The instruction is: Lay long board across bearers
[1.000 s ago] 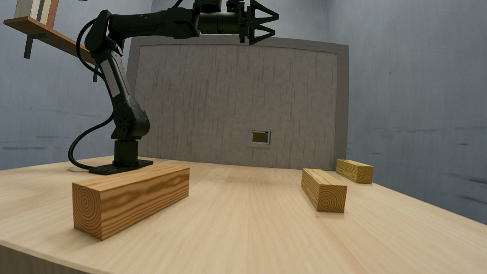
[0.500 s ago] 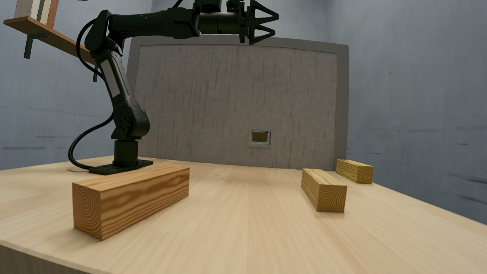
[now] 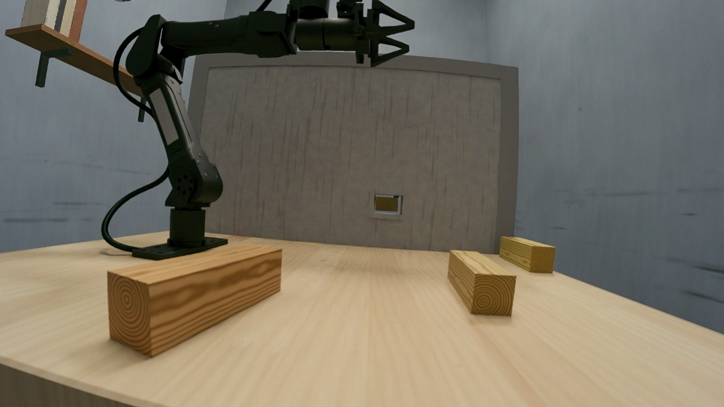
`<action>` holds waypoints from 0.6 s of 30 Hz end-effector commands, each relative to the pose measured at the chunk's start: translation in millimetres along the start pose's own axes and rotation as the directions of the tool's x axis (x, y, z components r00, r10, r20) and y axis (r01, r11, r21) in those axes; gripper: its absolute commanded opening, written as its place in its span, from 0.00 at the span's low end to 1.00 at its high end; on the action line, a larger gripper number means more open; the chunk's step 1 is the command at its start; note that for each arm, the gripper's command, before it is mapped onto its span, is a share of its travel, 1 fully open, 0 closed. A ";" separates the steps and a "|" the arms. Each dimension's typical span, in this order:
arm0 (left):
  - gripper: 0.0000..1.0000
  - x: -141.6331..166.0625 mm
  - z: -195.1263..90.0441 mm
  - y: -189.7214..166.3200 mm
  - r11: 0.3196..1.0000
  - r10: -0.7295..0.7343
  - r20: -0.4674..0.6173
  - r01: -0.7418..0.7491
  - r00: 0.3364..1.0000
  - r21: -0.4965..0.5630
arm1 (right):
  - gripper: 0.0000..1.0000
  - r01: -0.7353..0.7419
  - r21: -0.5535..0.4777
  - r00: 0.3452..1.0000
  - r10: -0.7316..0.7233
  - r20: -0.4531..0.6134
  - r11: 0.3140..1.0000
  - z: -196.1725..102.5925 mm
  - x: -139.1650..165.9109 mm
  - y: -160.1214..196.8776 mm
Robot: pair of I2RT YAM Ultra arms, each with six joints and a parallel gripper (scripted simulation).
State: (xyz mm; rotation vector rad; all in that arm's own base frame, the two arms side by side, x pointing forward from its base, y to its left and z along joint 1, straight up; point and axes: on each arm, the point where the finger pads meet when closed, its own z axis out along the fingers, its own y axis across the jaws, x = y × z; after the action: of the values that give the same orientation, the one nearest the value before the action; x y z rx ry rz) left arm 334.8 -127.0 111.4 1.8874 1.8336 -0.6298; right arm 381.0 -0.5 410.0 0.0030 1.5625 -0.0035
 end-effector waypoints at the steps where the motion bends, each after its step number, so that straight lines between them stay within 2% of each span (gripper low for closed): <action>1: 0.00 -31.7 -22.0 14.9 0.995 0.029 0.037 -0.026 0.999 -0.099 | 0.78 0.008 0.007 1.000 -0.008 -0.005 1.000 3.2 1.9 -1.4; 3: 0.00 -12.2 -6.5 6.0 0.994 -0.078 -0.029 0.075 0.997 -0.085 | 0.78 0.008 0.007 1.000 -0.008 -0.005 1.000 3.2 1.9 -1.4; 5: 0.00 -11.7 -9.7 13.9 0.979 -0.152 -0.063 0.142 0.986 -0.145 | 0.78 0.008 0.007 1.000 -0.008 -0.005 1.000 3.2 1.9 -1.4; 7: 0.00 -11.7 -9.7 13.9 0.979 -0.152 -0.063 0.142 0.986 -0.145 | 0.78 0.008 0.007 1.000 -0.008 -0.005 1.000 3.2 1.9 -1.4; 8: 0.00 -12.4 -11.6 17.2 0.967 -0.196 -0.071 0.180 0.978 -0.179 | 0.78 0.008 0.007 1.000 -0.008 -0.005 1.000 3.2 1.9 -1.4; 10: 0.00 -11.0 -14.9 24.7 0.926 -0.302 -0.089 0.269 0.949 -0.266 | 0.78 0.008 0.007 1.000 -0.008 -0.005 1.000 3.2 1.9 -1.4; 13: 0.00 -12.5 -23.7 37.8 0.815 -0.464 -0.057 0.401 0.884 -0.418 | 0.78 0.008 0.007 1.000 -0.008 -0.005 1.000 3.2 1.9 -1.4; 16: 0.00 -20.0 -34.2 46.8 0.725 -0.544 0.007 0.474 0.839 -0.499 | 0.78 0.008 0.007 1.000 -0.008 -0.005 1.000 3.2 1.9 -1.4; 18: 0.00 -24.6 -33.0 42.5 0.703 -0.547 0.024 0.475 0.837 -0.529 | 0.78 0.008 0.007 1.000 -0.008 -0.005 1.000 3.2 1.9 -1.4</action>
State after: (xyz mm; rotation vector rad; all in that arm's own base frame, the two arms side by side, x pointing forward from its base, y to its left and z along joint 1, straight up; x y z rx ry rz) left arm 358.2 -119.7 124.4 1.3553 2.3566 -0.2896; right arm 381.0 -0.5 410.0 0.0030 1.5625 -0.0035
